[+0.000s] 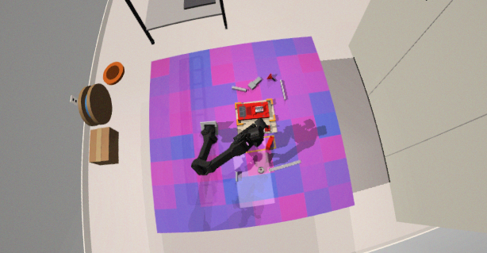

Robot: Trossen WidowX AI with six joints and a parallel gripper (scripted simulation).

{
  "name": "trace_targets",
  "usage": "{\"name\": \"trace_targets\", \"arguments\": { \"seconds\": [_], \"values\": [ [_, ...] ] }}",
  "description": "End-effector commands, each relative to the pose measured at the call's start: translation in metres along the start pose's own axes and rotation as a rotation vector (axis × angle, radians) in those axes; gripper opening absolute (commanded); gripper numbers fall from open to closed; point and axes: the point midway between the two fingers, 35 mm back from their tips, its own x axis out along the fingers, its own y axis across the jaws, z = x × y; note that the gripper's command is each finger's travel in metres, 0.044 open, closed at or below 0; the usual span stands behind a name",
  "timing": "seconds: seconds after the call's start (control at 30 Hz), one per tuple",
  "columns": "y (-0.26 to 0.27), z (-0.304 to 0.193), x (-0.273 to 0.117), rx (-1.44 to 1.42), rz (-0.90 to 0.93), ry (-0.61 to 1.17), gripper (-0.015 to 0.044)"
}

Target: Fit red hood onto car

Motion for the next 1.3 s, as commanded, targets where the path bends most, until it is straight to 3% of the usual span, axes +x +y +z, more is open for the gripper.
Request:
{"name": "trace_targets", "arguments": {
  "seconds": [0.0, 0.3, 0.87, 1.27],
  "values": [
    [0.002, 0.039, 0.015, 0.647, -0.346, -0.285, 0.0],
    [0.006, 0.058, 0.022, 0.956, -0.413, -0.533, 0.0],
    [0.005, 0.058, 0.023, 0.956, -0.413, -0.533, 0.0],
    [-0.018, 0.069, 0.055, 0.954, -0.417, -0.535, 0.0]
  ]
}}
